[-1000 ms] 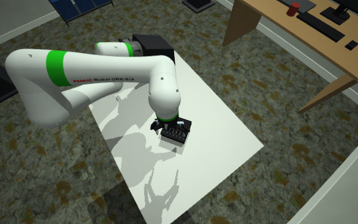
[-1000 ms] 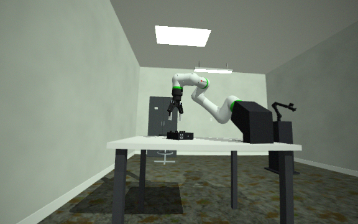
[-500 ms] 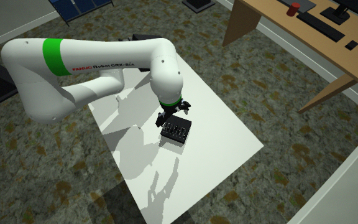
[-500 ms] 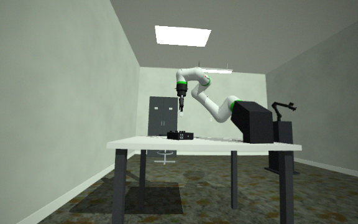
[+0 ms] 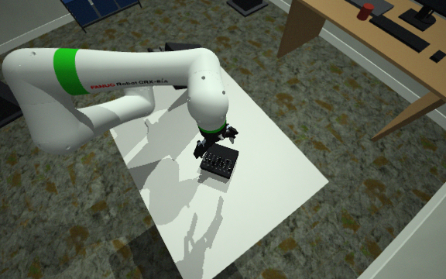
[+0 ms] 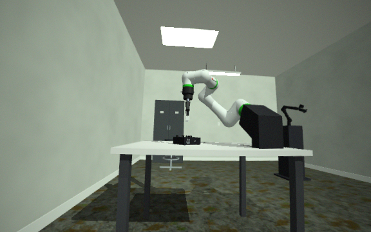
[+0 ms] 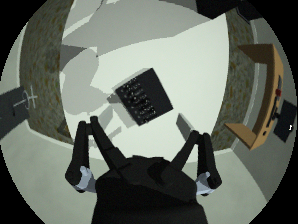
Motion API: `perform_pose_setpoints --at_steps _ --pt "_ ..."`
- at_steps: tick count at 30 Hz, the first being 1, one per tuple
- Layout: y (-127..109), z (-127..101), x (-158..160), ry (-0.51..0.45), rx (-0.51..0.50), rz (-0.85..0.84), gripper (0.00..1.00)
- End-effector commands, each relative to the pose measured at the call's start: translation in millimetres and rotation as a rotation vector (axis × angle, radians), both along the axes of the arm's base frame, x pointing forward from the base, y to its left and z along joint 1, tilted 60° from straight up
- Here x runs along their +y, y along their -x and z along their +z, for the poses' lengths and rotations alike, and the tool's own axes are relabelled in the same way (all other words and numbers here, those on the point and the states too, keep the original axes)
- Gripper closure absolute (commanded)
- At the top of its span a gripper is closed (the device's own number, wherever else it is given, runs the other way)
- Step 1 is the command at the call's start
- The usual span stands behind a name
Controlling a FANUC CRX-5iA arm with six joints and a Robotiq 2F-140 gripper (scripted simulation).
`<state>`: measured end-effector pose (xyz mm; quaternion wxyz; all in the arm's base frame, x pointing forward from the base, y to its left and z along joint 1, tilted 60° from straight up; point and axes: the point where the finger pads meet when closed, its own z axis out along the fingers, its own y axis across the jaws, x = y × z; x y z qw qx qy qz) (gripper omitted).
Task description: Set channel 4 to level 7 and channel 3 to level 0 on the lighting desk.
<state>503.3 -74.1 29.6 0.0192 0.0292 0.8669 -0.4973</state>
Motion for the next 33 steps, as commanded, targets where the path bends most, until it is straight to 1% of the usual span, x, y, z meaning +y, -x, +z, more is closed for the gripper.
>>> perform_pose_setpoints --at_steps 1,4,6,10,12,16,27,29,30,33 --pt "0.0 -0.3 -0.7 0.000 -0.051 -0.029 0.00" --pt "0.3 -0.7 -2.2 0.000 -0.137 -0.079 0.00" --pt "0.5 -1.1 -3.6 0.000 -0.213 -0.123 0.00" --pt "1.1 -2.1 -7.2 -0.001 -0.409 -0.237 0.00" --pt "1.1 -2.1 -7.2 -0.001 -0.409 -0.237 0.00" --pt "1.9 -3.5 -11.8 -0.001 -0.657 -0.381 0.00" --pt "5.5 -8.5 -27.8 -0.010 -1.127 -0.679 0.00" --pt "5.5 -8.5 -27.8 -0.010 -1.127 -0.679 0.00" --pt "5.9 -9.0 -29.4 -0.010 -1.253 -0.757 0.00" --pt "7.1 -10.6 -34.1 -0.011 -1.359 -0.828 0.00"
